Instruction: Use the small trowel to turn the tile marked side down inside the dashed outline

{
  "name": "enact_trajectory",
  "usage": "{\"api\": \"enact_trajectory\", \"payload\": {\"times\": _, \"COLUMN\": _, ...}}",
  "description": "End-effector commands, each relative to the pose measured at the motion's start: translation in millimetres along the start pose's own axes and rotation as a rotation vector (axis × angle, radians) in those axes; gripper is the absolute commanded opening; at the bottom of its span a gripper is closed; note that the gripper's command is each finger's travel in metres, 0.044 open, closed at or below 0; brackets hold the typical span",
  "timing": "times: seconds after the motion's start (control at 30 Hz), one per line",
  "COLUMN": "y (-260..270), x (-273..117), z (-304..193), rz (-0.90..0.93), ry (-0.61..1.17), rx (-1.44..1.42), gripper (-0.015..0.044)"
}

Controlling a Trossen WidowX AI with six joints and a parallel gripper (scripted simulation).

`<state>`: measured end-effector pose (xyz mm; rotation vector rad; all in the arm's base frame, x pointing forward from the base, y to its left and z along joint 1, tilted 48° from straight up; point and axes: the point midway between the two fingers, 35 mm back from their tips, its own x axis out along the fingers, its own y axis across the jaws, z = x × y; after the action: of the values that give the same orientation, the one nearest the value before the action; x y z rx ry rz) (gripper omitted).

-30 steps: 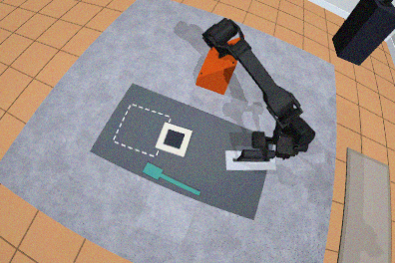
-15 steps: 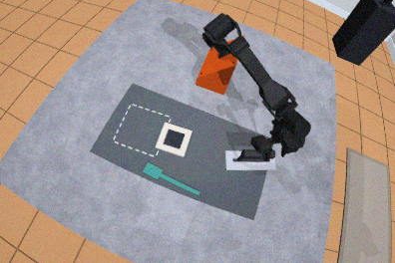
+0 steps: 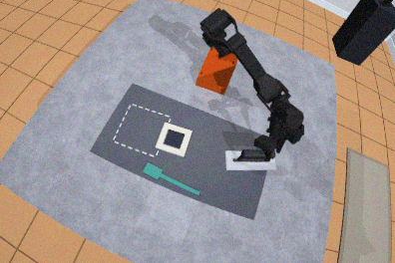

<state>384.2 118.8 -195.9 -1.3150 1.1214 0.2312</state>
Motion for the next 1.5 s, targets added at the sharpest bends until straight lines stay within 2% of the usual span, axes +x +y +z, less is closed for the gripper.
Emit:
{"api": "enact_trajectory", "payload": {"times": 0.0, "y": -2, "x": -4, "z": -4, "rz": -0.036, "ry": -0.024, "rx": -0.136, "gripper": 0.03}}
{"api": "enact_trajectory", "payload": {"times": 0.33, "y": -6, "x": -10, "z": -23, "rz": -0.123, "ry": -0.044, "rx": -0.455, "gripper": 0.03}}
{"api": "enact_trajectory", "payload": {"times": 0.83, "y": -15, "x": -19, "z": -70, "rz": -0.244, "ry": 0.027, "rx": -0.928, "gripper": 0.03}}
{"api": "enact_trajectory", "payload": {"times": 1.47, "y": -20, "x": -2, "z": -69, "rz": -0.247, "ry": 0.032, "rx": -0.948, "gripper": 0.03}}
